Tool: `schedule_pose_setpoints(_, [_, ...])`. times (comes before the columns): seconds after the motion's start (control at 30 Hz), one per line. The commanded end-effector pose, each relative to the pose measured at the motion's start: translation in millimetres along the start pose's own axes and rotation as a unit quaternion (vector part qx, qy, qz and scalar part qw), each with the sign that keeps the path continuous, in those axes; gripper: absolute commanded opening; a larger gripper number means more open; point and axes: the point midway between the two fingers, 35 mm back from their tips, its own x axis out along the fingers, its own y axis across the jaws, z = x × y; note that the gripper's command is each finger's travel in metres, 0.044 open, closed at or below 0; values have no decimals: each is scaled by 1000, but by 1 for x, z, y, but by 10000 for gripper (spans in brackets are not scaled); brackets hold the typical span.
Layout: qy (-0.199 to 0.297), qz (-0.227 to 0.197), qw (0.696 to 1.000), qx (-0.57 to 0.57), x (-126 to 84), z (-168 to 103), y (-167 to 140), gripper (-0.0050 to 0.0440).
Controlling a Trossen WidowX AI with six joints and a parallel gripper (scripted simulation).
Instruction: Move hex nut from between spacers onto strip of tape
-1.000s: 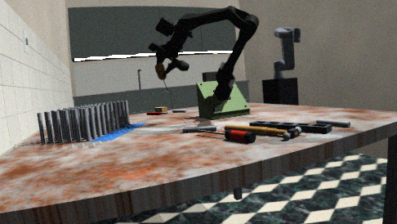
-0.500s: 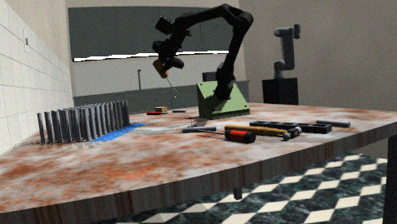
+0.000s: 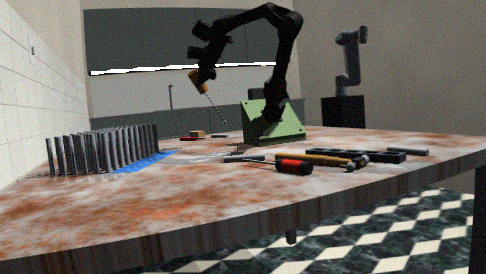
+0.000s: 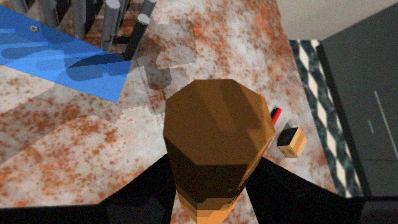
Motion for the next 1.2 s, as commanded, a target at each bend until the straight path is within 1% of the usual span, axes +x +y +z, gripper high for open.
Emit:
schedule_pose_setpoints(0.0, [-13,-16,999,33,-8,10,-13,-50])
schedule_pose_setpoints(0.23, [-10,-22,988,154,-5,3,-34,-50])
schedule_pose_setpoints(0.47, [-8,-29,962,272,-3,-6,-55,-50])
schedule_pose_setpoints(0.53, [-8,-29,962,272,-3,-6,-55,-50])
schedule_pose_setpoints(0.77, [-7,-35,921,387,-1,-16,-76,-50])
schedule_pose_setpoints(1.03, [-7,-41,859,511,2,-30,-98,-50])
schedule_pose_setpoints(1.1, [-7,-41,859,511,2,-30,-98,-50])
schedule_pose_setpoints(1.17, [-7,-42,840,540,3,-33,-104,-50])
